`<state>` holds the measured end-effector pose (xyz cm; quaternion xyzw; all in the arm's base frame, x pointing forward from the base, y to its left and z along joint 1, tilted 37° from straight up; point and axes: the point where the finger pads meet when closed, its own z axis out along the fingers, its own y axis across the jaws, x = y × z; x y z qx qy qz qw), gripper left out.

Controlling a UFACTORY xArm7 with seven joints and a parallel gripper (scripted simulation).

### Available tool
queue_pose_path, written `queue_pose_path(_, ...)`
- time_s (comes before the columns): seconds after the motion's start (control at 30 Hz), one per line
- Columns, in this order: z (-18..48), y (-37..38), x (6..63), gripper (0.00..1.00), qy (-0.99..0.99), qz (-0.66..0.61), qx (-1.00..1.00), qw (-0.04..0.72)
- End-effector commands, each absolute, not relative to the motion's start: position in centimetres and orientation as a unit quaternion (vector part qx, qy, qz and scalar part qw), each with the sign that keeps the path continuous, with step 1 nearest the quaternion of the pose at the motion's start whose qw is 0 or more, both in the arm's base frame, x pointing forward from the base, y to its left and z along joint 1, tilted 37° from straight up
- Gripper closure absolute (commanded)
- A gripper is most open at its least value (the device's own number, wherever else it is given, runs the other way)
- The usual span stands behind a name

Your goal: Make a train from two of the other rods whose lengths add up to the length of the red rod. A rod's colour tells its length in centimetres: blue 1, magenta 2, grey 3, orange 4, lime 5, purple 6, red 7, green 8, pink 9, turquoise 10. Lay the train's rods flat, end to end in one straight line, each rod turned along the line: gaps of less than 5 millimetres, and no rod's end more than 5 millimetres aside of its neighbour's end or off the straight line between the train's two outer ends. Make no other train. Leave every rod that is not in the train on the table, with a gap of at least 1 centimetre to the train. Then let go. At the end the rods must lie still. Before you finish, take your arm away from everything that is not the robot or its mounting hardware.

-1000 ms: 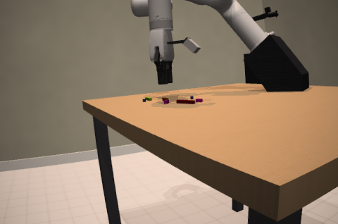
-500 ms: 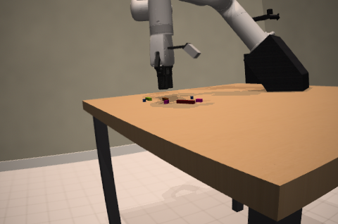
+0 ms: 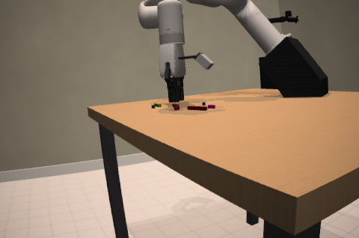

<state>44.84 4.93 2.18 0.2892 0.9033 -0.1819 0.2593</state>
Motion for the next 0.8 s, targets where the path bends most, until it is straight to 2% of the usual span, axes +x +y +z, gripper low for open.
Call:
queue_pose_path(0.0, 1.92, 4.90, 45.09, 0.64, 0.904, -0.181, 0.288, 0.261)
queue_pose_path(0.77, 1.44, 4.62, 45.31, 0.64, 0.904, -0.181, 0.288, 0.261)
